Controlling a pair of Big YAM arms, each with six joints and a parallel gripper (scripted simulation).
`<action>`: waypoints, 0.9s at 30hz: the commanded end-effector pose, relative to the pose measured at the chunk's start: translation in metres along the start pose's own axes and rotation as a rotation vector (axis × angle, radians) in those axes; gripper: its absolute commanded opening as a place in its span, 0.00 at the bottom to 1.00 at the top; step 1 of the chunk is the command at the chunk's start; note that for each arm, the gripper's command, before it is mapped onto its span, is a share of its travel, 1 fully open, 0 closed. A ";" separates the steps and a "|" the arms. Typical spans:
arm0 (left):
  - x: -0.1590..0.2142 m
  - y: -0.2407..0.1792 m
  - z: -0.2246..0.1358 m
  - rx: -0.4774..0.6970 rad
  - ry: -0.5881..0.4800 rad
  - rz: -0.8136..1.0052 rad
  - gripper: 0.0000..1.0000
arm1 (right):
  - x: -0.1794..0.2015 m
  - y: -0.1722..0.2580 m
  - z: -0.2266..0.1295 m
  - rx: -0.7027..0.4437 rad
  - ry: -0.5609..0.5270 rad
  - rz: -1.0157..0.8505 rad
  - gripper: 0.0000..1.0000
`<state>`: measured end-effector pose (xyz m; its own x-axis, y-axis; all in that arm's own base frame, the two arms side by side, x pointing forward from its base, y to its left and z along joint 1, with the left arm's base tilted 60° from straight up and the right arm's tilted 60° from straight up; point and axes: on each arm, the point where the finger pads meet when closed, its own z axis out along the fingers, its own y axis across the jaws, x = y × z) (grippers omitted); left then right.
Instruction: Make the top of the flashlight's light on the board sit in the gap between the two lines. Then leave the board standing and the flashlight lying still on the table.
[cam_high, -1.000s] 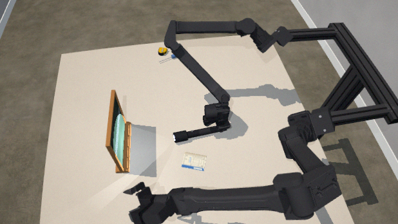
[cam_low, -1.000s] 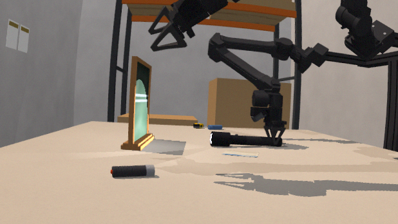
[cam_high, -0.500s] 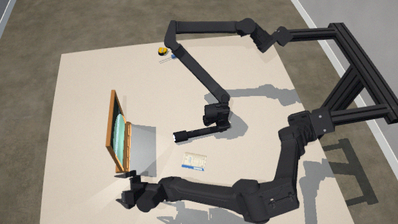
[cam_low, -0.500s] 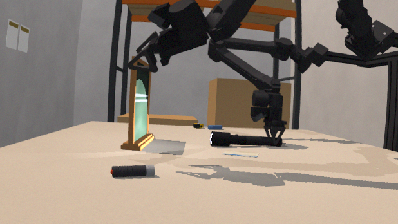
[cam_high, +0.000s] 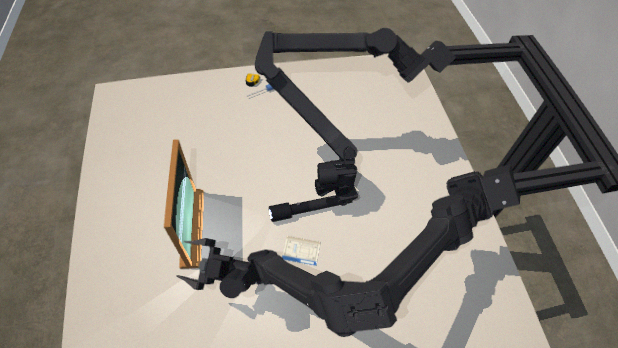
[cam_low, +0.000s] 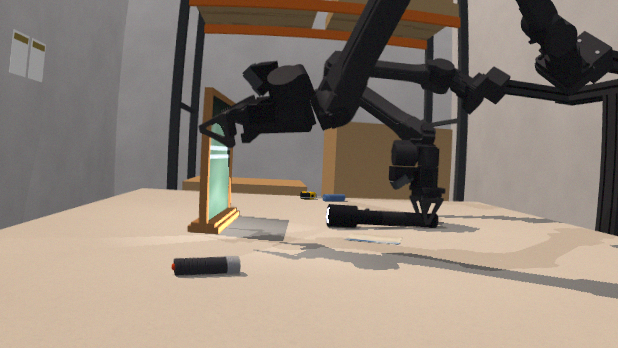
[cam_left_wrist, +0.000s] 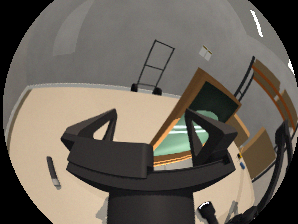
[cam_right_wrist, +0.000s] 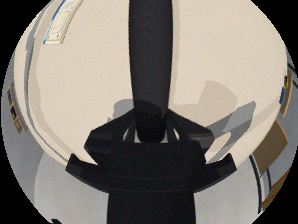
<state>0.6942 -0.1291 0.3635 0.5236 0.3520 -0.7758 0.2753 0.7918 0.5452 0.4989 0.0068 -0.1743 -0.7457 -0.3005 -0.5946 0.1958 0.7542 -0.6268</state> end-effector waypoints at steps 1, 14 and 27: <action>-0.016 -0.032 0.021 0.034 -0.113 0.104 1.00 | 0.017 -0.012 -0.004 0.008 0.032 -0.038 0.29; 0.033 -0.109 0.015 0.109 -0.295 0.298 1.00 | 0.017 -0.012 -0.004 0.008 0.032 -0.038 0.29; 0.055 -0.157 -0.001 0.149 -0.418 0.406 1.00 | 0.017 -0.012 -0.004 0.008 0.032 -0.038 0.29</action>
<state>0.6927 -0.2028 0.2041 0.8226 0.3892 -0.4145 0.1459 0.5601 0.8155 0.4989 0.0068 -0.1743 -0.7457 -0.3005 -0.5946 0.1958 0.7542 -0.6268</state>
